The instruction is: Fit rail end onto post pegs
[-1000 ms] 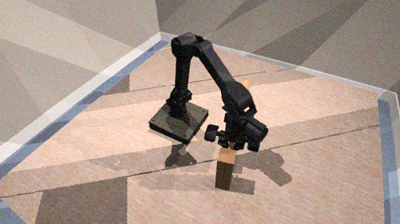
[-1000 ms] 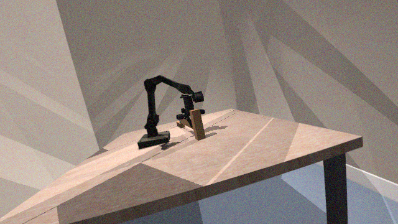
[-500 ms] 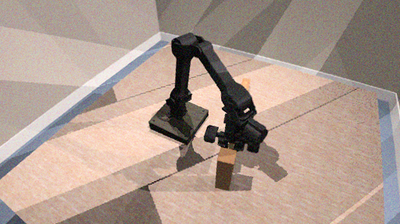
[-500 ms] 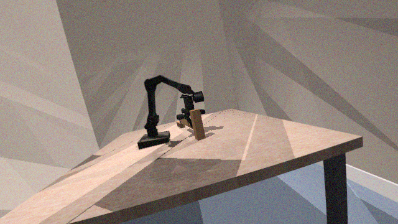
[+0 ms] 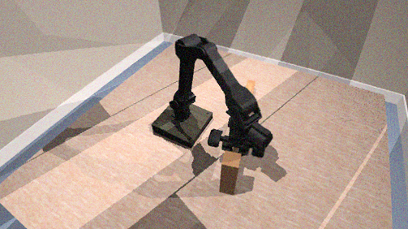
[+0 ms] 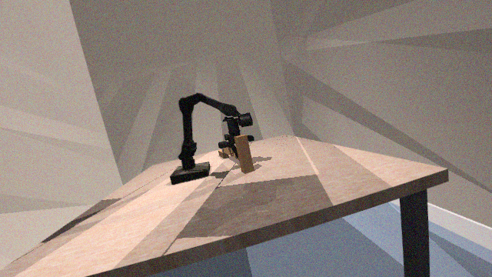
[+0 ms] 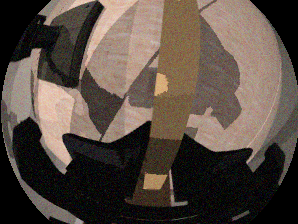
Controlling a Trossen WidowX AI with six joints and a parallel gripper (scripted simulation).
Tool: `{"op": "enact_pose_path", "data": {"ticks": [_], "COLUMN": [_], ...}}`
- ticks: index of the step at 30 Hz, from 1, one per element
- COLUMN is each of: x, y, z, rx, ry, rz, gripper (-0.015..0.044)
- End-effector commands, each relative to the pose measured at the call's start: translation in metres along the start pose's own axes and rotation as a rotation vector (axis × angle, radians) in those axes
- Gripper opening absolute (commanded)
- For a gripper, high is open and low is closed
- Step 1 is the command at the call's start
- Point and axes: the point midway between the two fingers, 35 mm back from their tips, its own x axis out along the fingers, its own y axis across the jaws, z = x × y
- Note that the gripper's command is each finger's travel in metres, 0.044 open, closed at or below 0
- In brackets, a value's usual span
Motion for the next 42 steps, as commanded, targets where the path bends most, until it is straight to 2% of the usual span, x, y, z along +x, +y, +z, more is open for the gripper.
{"op": "enact_pose_path", "data": {"ticks": [1,42], "x": [-0.004,-0.005], "y": [-0.004,-0.003], "z": [-0.004,-0.017], "rx": [-0.003,-0.003], "ry": [0.011,0.012], "rz": [-0.013,-0.013], "gripper": [0.0000,0.0000]}}
